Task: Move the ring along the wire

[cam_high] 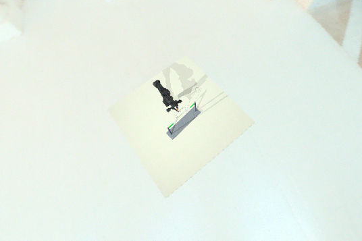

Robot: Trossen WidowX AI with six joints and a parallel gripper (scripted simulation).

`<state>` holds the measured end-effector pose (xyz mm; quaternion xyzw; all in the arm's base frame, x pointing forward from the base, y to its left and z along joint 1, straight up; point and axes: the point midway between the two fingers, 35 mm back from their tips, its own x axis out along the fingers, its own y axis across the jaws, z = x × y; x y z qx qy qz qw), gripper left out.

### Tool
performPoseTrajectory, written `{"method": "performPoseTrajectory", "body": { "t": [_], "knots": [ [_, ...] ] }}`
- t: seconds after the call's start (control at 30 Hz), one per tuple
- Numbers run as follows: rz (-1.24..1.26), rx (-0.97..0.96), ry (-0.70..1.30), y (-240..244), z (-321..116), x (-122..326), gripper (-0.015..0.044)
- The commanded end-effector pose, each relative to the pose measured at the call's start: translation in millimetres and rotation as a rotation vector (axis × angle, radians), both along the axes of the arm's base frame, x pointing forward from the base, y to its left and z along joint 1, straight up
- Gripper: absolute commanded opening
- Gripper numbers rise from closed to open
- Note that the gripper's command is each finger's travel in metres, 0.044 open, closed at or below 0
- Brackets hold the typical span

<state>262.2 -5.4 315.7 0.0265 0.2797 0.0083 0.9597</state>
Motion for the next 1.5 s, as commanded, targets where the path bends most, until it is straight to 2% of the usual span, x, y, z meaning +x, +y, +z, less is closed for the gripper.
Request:
{"method": "performPoseTrajectory", "body": {
  "t": [0.0,1.47],
  "knots": [
    [0.001,-0.062,-0.002,-2,-3,0,-0.015],
    [-0.01,-0.692,-0.08,-26,3,3,-0.015]
  ]
}}
